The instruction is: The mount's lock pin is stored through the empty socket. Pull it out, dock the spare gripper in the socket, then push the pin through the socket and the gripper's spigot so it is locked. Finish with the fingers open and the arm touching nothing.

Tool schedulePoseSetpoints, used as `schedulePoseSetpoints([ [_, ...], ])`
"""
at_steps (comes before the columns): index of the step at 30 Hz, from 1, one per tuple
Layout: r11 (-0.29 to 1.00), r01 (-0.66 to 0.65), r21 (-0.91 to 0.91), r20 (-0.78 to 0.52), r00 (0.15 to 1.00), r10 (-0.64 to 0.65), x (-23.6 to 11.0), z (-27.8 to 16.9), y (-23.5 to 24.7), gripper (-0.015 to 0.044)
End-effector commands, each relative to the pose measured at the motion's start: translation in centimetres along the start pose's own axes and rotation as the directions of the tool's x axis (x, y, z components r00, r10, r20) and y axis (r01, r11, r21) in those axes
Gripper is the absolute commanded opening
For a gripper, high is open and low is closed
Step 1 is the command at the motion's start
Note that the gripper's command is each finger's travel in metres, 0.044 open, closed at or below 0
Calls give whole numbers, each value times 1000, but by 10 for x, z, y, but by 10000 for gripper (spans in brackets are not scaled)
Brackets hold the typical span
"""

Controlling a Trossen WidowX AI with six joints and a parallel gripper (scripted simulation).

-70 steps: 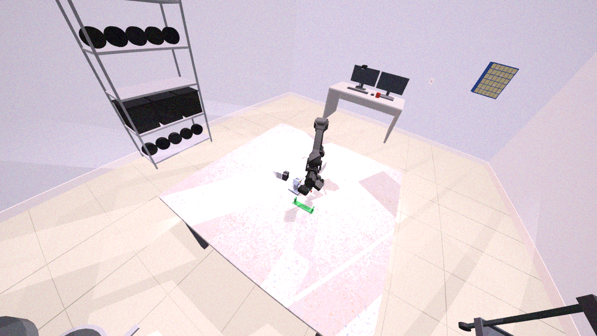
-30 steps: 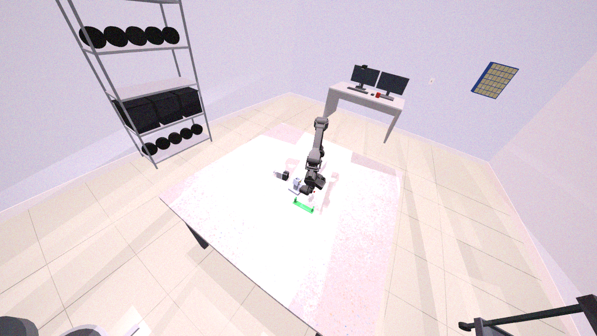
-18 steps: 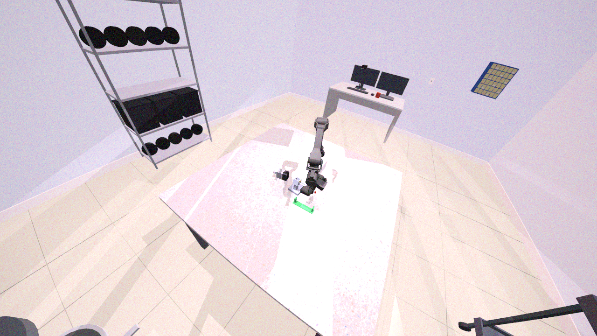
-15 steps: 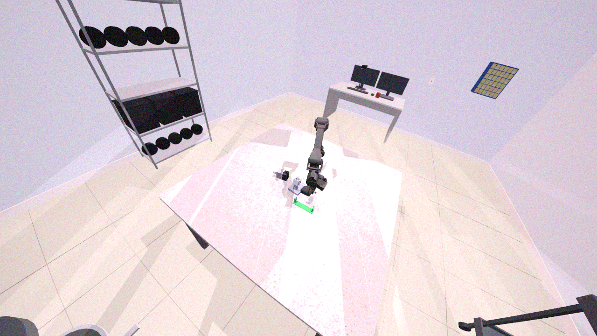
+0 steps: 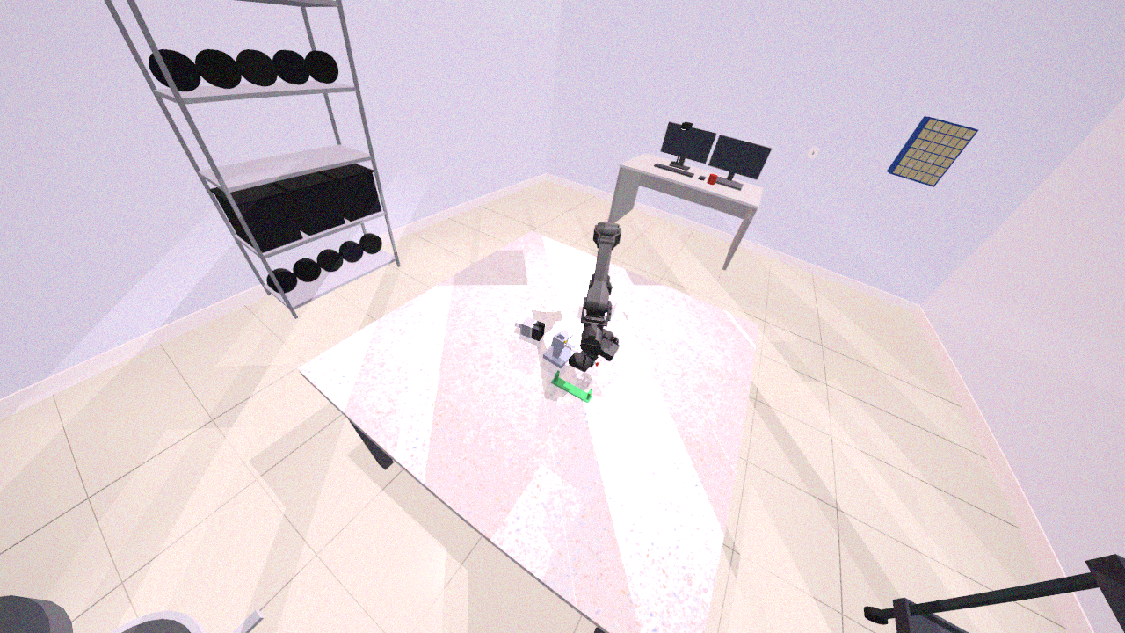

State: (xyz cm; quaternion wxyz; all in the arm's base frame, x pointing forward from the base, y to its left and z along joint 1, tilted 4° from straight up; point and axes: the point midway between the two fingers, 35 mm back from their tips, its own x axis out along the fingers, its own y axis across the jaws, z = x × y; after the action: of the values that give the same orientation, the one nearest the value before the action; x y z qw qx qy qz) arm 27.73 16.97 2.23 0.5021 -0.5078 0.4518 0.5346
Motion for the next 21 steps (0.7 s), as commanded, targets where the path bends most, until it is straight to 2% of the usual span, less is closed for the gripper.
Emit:
schedulePoseSetpoints([
  [1, 1000, 2, 3, 1, 1000, -2, -1, 5, -2, 0],
  [21, 1000, -10, 5, -2, 1000, 10, -1, 17, -2, 0],
])
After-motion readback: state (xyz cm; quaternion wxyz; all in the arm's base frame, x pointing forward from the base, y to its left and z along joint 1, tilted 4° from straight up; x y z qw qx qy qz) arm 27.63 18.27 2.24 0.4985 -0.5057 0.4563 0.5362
